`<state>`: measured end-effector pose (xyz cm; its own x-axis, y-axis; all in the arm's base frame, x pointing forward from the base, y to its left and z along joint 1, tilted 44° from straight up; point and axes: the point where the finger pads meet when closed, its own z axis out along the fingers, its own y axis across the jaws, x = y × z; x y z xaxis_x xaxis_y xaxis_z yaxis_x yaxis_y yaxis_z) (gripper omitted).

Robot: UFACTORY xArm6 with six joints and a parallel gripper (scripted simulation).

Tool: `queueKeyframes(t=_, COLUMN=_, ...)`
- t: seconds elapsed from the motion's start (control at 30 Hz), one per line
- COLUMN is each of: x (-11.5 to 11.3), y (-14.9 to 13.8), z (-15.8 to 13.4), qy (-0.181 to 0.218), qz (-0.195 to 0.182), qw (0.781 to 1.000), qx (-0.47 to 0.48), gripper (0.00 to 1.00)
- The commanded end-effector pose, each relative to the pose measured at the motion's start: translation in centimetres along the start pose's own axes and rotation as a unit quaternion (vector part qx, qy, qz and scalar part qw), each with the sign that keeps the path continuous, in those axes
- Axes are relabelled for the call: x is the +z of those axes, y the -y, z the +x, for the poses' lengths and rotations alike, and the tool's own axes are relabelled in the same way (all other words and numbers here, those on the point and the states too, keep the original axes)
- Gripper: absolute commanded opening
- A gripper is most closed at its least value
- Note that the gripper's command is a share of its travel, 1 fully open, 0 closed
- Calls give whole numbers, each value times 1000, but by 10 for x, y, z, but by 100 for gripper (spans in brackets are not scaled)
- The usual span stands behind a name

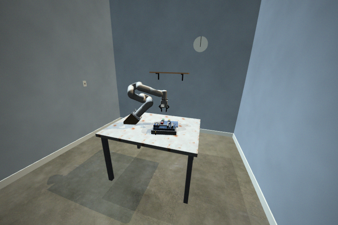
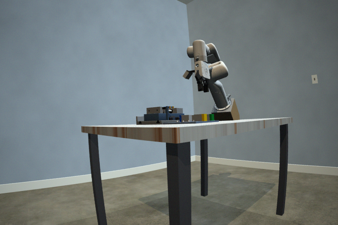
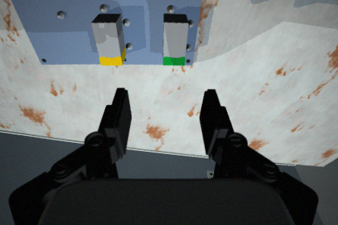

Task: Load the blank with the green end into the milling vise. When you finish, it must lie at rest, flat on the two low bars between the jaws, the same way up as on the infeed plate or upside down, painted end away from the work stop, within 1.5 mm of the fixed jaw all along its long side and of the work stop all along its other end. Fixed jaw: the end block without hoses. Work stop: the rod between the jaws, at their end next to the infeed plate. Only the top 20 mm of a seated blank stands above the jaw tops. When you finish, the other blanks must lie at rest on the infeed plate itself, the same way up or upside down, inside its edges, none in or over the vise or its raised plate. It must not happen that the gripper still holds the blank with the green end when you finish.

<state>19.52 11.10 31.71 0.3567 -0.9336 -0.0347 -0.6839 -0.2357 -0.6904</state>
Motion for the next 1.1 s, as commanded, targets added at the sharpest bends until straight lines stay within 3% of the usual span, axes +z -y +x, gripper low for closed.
queueKeyframes(t=0.0, x=12, y=-1, z=-3, qy=-10, qz=4, qw=1000, qx=2, gripper=63)
queueKeyframes(t=0.17, x=12, y=-1, z=-3, qy=-10, qz=4, qw=1000, qx=2, gripper=63)
queueKeyframes(t=0.5, x=67, y=-16, z=-15, qy=-10, qz=4, qw=1000, qx=2, gripper=63)
queueKeyframes(t=1.07, x=65, y=-15, z=-14, qy=-10, qz=4, qw=1000, qx=2, gripper=63)
